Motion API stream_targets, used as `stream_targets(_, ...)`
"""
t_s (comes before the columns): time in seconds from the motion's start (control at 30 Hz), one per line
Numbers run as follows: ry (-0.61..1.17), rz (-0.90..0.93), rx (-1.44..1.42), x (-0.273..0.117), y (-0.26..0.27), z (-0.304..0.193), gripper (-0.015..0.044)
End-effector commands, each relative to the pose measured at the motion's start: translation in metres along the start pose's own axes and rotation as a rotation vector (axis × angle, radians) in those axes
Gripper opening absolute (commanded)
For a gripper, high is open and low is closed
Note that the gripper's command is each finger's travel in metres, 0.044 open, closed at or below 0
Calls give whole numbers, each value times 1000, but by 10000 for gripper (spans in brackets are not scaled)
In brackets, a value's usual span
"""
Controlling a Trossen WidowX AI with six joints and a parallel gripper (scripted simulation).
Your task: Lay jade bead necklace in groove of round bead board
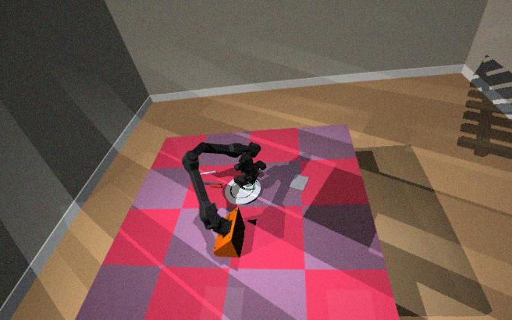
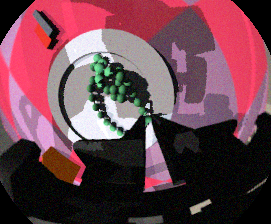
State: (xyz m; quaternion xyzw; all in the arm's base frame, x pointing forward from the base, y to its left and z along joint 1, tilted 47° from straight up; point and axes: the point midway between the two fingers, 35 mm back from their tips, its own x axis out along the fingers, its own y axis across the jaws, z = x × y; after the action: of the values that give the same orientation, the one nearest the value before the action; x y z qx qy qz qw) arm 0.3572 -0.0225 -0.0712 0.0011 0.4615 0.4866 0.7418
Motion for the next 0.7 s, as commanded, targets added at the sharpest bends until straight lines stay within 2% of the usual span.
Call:
stream_targets(0.0,-1,0,0,0,0,0,53)
stream_targets(0.5,1,4,4,-1,1,0,440)
stream_targets(0.67,2,0,2,-4,1,0,440)
